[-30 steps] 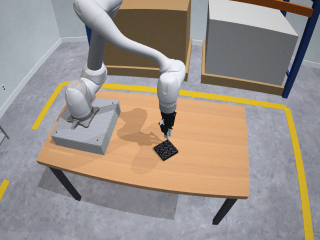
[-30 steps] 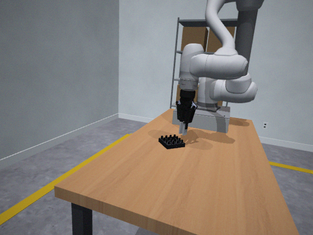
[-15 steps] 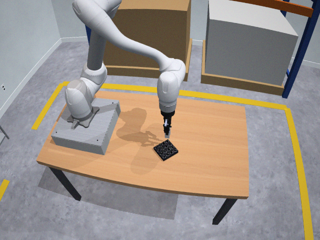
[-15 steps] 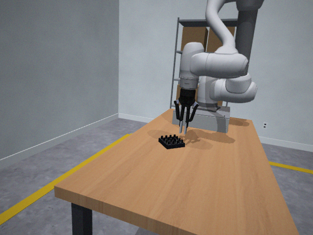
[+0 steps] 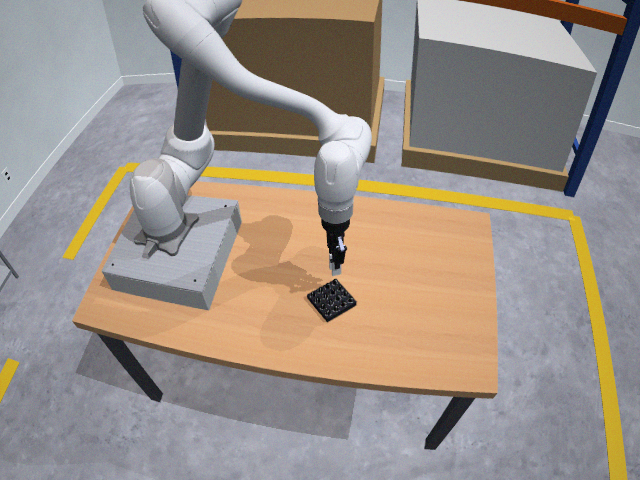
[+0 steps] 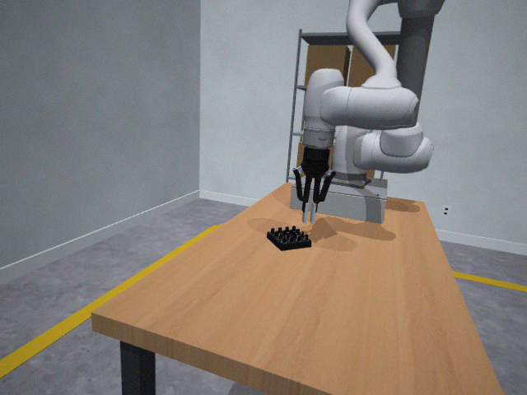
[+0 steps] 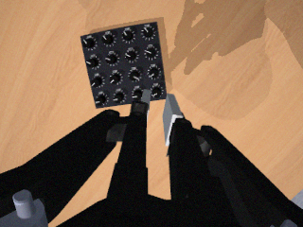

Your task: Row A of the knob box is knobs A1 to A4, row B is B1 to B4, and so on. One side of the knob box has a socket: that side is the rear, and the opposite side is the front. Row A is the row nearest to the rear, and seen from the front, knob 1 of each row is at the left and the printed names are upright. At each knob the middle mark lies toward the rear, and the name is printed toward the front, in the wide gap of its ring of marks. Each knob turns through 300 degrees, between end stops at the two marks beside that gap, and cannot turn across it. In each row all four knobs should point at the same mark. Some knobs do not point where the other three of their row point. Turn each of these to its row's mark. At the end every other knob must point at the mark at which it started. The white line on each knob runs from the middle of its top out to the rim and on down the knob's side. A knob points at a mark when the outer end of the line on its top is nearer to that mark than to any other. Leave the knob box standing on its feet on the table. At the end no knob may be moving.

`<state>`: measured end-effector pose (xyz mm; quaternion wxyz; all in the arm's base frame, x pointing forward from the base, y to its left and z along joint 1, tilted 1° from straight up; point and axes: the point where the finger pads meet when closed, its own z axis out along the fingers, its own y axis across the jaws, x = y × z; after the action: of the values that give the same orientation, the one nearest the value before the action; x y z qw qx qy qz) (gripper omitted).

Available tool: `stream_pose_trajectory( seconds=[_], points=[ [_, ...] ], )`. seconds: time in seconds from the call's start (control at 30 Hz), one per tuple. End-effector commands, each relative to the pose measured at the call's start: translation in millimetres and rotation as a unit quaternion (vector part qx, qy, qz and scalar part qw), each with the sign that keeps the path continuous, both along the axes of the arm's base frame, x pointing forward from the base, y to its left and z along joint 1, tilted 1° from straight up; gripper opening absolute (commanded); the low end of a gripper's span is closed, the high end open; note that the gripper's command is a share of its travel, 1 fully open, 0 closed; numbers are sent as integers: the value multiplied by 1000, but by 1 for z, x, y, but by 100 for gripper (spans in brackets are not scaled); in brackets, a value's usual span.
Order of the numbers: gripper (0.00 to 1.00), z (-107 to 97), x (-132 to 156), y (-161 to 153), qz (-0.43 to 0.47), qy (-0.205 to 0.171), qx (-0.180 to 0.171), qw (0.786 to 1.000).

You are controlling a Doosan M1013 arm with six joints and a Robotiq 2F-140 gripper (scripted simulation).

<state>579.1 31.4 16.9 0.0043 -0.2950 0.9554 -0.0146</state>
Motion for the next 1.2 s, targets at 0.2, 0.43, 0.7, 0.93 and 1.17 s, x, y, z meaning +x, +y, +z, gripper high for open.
stream_pose_trajectory(
  seconds=[0.2,0.43,0.7,0.93,1.17],
  points=[
    [12,4,0,0,160,4,4,987],
    [12,6,0,0,244,5,3,970],
    [12,6,0,0,245,5,3,970],
    [12,6,0,0,245,5,3,970],
    [12,6,0,0,245,5,3,970]
  ],
)
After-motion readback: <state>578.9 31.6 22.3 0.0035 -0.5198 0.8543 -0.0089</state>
